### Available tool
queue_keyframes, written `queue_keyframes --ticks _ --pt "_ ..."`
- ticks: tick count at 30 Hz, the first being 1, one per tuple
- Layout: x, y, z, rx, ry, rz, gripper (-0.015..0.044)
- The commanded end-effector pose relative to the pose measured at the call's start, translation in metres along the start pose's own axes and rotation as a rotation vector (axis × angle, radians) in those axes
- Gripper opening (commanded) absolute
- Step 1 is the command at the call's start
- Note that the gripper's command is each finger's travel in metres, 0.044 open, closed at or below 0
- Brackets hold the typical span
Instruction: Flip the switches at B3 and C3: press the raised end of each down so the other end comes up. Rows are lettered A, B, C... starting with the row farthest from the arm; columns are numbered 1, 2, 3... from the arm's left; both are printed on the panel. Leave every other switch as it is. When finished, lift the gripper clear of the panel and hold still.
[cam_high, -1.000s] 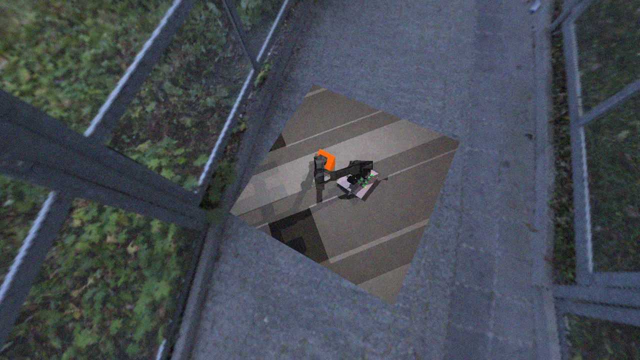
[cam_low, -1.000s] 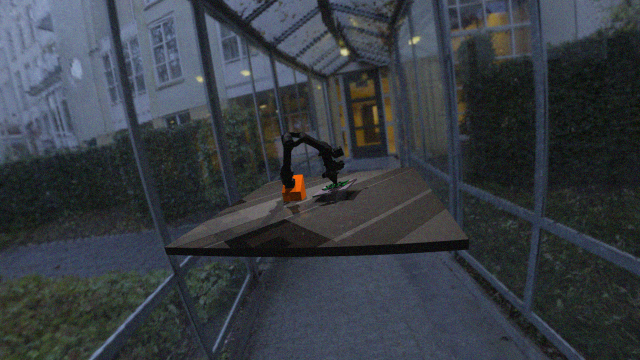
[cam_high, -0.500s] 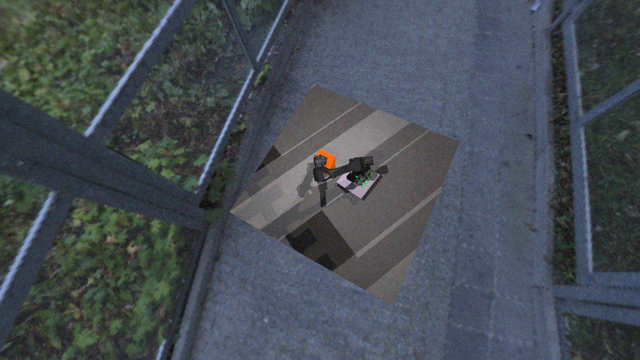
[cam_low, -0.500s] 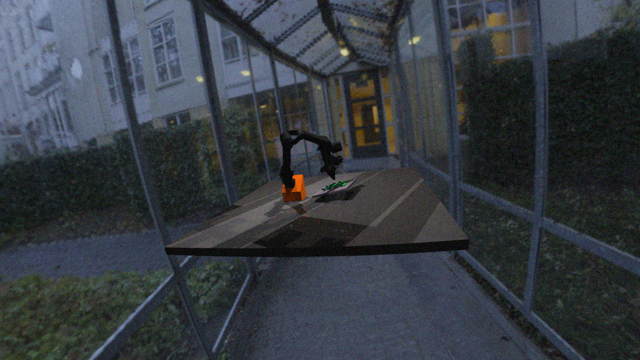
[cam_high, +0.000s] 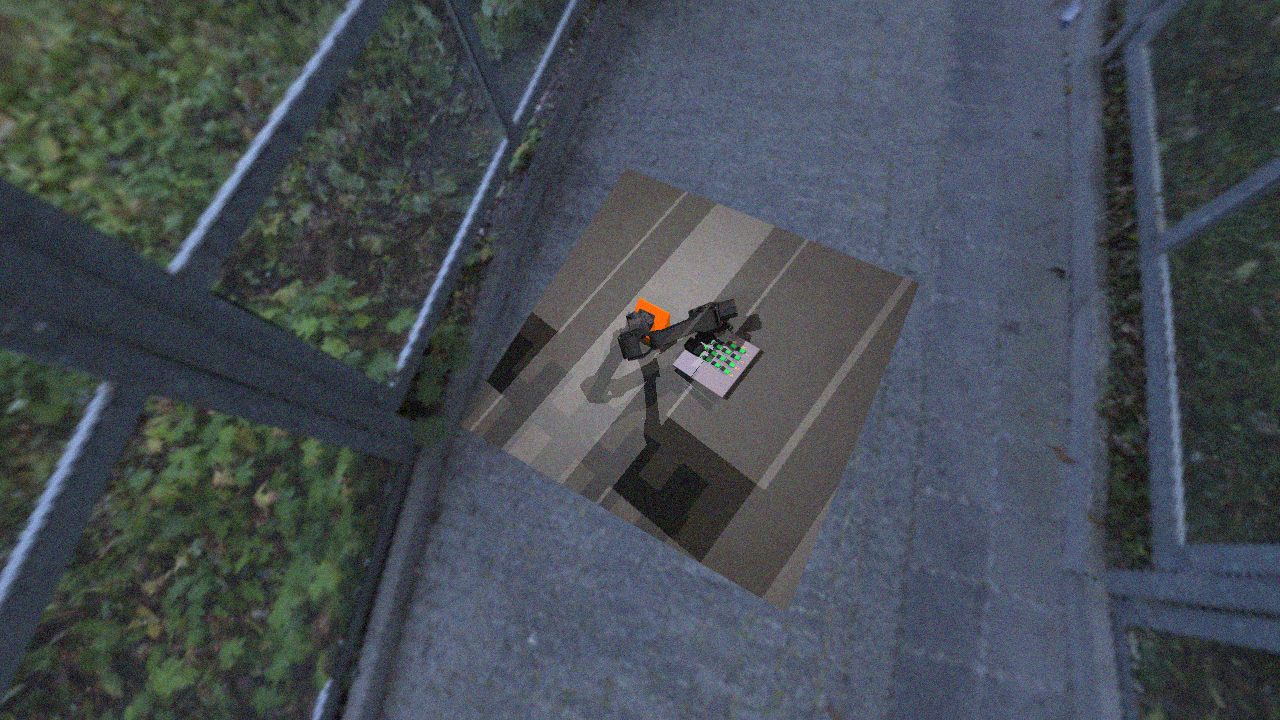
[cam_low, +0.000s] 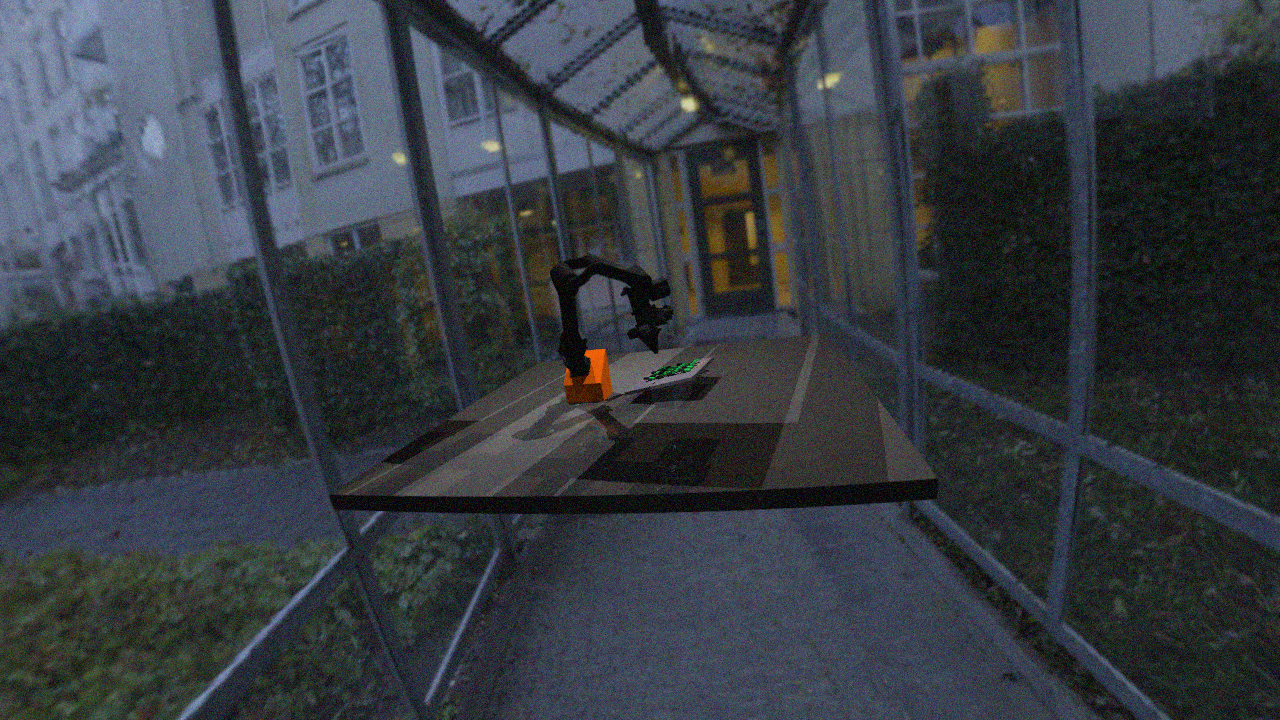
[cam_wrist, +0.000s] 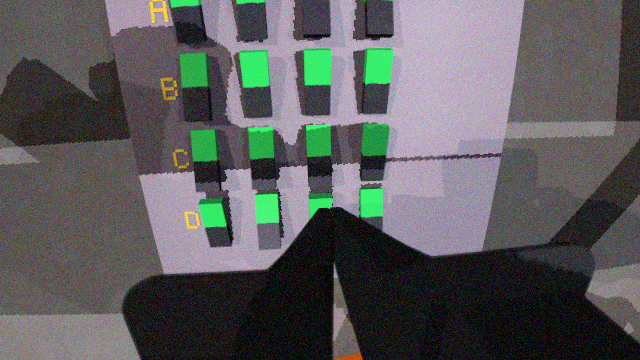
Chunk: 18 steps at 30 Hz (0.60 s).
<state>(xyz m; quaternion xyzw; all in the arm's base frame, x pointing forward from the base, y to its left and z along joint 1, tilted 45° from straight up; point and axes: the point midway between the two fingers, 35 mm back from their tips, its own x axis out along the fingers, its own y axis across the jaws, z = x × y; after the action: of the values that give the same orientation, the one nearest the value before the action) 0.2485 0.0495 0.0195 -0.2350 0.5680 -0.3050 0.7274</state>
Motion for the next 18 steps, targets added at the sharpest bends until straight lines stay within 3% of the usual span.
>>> queue_keyframes --ticks 1,4,18 --pt "0.017 -0.001 -0.003 0.007 -0.01 0.002 0.0" --pt "0.034 -0.002 -0.004 0.007 -0.024 -0.001 0.0" --pt "0.048 -0.002 -0.004 0.007 -0.024 -0.002 0.0"
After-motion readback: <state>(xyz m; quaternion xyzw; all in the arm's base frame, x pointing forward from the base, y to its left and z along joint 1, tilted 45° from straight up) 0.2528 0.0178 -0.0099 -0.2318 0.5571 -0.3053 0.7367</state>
